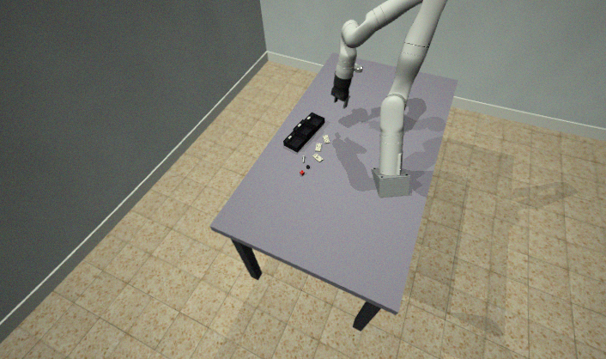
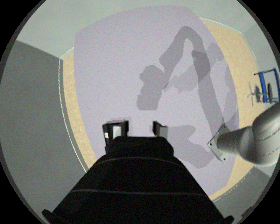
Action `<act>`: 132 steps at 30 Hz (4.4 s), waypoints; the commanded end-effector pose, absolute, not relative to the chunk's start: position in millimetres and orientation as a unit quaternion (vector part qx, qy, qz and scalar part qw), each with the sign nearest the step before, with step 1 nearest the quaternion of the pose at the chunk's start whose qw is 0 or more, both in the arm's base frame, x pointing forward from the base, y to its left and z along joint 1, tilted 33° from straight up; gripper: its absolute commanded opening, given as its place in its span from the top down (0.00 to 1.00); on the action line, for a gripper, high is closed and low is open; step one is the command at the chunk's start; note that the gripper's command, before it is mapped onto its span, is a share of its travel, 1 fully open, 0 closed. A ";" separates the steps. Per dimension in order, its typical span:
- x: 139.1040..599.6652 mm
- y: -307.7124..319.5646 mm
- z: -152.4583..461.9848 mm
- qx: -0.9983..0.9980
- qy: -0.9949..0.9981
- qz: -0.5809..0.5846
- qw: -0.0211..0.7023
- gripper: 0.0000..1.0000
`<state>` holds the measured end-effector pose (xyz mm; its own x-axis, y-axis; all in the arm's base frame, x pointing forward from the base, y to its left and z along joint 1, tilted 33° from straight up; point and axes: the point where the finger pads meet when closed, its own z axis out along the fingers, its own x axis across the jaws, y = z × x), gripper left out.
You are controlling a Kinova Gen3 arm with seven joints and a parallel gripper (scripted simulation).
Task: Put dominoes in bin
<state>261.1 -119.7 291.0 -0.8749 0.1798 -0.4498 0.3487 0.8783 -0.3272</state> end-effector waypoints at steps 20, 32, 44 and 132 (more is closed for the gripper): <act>267.7 -51.2 314.1 0.303 0.916 -0.153 0.212 0.69; 285.6 2.2 290.7 0.470 0.847 -0.118 0.221 0.69; 294.9 47.9 270.9 0.584 0.770 -0.099 0.238 0.69; 405.0 -114.3 250.1 -0.215 0.929 -0.284 0.096 0.69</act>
